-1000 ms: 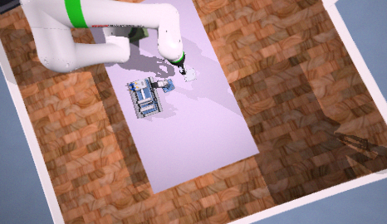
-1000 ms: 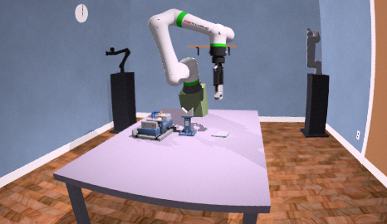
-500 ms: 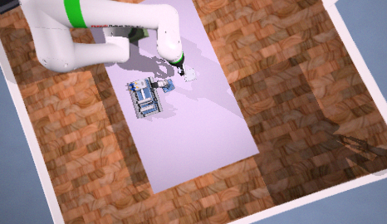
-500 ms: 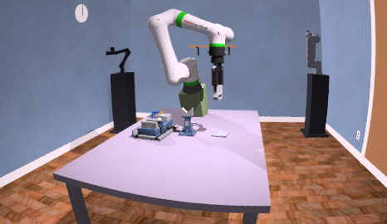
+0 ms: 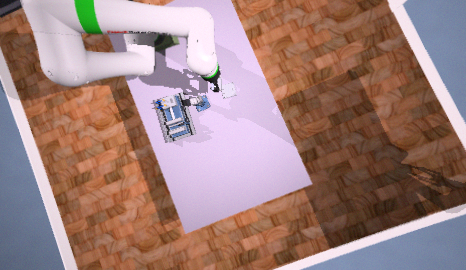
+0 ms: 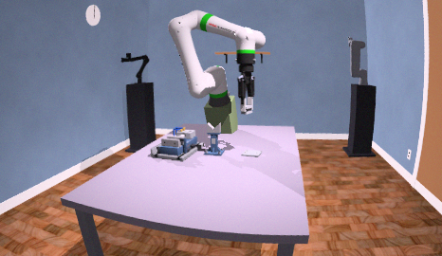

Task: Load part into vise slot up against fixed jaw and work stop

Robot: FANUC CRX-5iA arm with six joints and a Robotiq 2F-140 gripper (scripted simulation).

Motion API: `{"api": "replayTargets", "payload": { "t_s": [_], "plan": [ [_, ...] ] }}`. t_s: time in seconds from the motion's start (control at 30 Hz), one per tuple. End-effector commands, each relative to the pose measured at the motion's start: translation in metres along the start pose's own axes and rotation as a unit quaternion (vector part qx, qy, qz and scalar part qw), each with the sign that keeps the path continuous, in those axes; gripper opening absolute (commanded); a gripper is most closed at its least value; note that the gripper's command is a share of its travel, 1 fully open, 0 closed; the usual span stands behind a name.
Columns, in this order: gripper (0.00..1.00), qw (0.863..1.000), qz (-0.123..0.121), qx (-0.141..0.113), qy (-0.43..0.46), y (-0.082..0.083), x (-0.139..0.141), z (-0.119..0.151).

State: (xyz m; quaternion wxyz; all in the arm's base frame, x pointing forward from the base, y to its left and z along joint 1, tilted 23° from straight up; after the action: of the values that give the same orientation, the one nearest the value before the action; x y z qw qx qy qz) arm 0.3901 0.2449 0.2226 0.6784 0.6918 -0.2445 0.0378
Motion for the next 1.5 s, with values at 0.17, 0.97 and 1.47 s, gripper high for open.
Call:
{"api": "replayTargets", "payload": {
  "t_s": [0.17,0.97,1.47],
  "plan": [
    [0.0,0.997,0.0,0.0,-0.083,0.0,0.005,0.009],
    [0.0,0.936,-0.001,-0.001,-0.351,-0.001,0.022,0.041],
    [0.0,0.84,-0.001,-0.001,-0.543,-0.001,0.032,0.067]
  ]
}}
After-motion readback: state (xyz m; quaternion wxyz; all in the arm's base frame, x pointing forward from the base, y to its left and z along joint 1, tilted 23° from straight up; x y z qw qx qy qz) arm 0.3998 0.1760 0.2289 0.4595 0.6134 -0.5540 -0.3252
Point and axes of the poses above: the point where the finger pads meet when closed, its own y axis back along the fingers, its own x axis across the jaws, z = x × y, the point moved 2 cm from there along y, back along the fingers, and after that the axes turned 7 degrees about y, right-handed, at the moved point
